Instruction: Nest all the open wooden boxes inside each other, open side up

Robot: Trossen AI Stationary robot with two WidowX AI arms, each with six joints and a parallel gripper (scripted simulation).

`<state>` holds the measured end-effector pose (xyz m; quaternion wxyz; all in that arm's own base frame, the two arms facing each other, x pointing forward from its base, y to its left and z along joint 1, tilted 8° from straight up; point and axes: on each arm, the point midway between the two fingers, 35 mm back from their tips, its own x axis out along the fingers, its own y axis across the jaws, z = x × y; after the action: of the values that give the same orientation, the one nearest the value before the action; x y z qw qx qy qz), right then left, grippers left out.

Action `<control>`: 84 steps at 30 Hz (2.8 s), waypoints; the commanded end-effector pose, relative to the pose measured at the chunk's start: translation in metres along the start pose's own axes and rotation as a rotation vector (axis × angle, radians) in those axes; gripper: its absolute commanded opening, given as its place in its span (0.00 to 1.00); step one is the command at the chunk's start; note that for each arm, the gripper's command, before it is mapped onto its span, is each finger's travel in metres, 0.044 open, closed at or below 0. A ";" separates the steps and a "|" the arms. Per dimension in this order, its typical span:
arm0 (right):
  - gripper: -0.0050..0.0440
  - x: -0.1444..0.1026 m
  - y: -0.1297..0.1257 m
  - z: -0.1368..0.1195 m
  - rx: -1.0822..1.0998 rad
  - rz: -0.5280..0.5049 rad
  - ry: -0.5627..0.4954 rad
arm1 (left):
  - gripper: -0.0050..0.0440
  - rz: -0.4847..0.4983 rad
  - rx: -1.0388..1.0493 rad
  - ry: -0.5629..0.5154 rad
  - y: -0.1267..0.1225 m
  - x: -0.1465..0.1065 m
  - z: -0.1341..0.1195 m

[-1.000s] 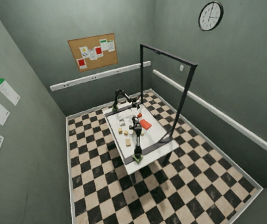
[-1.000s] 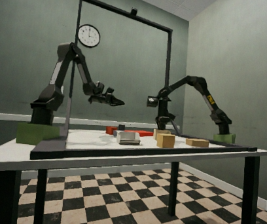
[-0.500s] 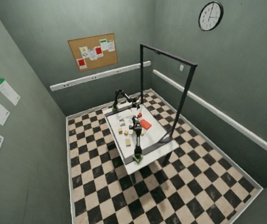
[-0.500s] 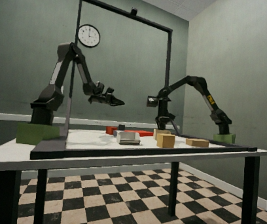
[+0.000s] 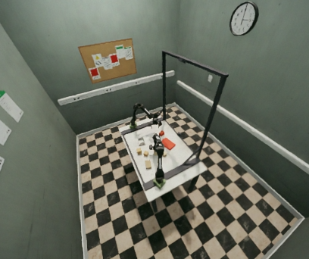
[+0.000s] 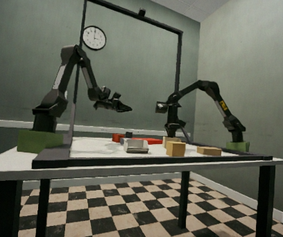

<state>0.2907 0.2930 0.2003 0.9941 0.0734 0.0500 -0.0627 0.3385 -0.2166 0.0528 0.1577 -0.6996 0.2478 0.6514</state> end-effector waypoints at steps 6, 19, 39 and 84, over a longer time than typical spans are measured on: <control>0.92 -0.002 0.000 0.006 0.015 0.003 -0.007 | 0.24 -0.002 0.003 0.033 0.001 -0.011 -0.005; 0.92 -0.002 0.000 0.006 0.015 0.003 -0.007 | 0.10 -0.002 0.003 0.033 0.001 -0.011 -0.005; 0.92 -0.002 0.000 0.006 0.015 0.003 -0.007 | 0.10 -0.018 0.691 0.049 0.000 -0.040 -0.010; 0.92 -0.002 0.000 0.006 0.015 0.003 -0.007 | 0.00 -0.054 2.562 0.016 0.001 -0.094 -0.005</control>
<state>0.2907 0.2930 0.2003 0.9941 0.0734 0.0500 -0.0627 0.3377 -0.2070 0.1303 0.7158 -0.0719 0.6940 -0.0283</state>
